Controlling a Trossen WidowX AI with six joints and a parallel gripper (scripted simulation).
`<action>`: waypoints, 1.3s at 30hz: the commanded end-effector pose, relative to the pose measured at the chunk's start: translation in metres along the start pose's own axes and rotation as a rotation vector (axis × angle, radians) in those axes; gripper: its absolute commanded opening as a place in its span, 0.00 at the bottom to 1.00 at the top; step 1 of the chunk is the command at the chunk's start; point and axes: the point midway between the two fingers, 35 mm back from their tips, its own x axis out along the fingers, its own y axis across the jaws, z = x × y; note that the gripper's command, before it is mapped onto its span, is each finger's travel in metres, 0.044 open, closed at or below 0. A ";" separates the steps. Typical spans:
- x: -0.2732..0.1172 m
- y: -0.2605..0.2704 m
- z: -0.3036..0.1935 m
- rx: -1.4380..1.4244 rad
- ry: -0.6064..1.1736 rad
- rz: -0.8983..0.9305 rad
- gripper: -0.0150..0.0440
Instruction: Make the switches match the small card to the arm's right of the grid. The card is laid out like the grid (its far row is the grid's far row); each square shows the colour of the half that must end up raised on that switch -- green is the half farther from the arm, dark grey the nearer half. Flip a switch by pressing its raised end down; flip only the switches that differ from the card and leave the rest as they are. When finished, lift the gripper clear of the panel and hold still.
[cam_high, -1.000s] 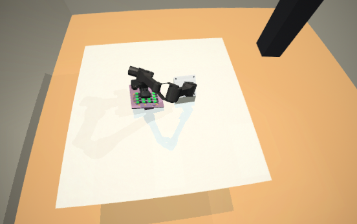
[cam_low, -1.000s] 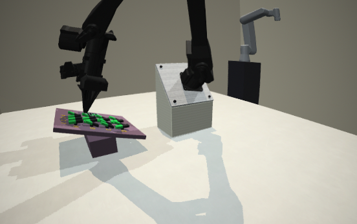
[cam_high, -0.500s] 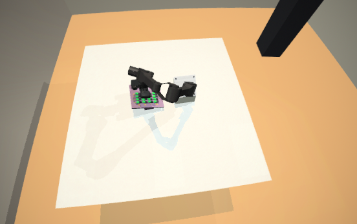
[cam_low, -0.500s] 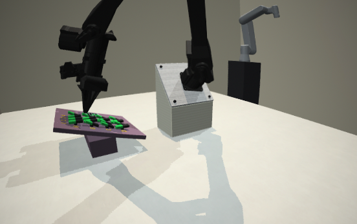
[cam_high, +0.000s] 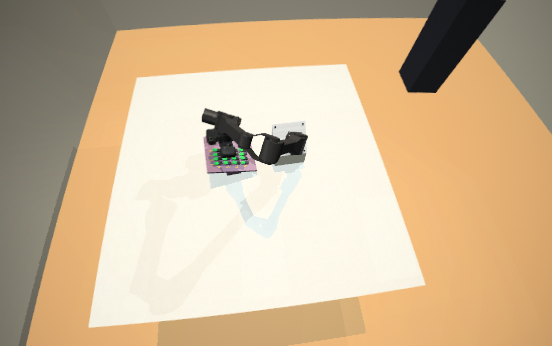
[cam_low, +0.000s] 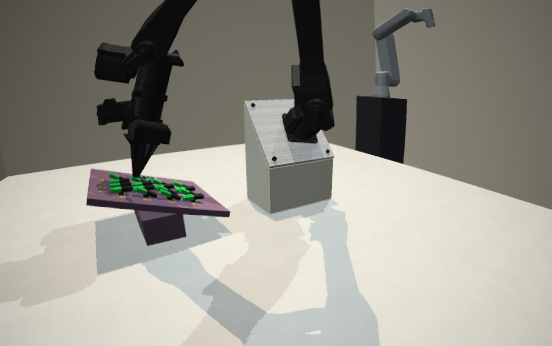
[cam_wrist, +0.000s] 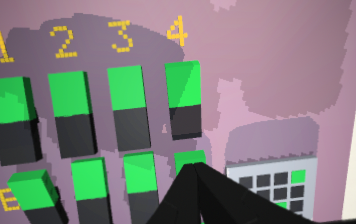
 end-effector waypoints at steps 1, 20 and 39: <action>0.001 0.001 0.000 0.005 -0.002 0.006 0.25; 0.003 0.001 0.000 0.005 -0.002 0.006 0.25; -0.061 0.000 -0.002 0.005 -0.027 0.003 0.25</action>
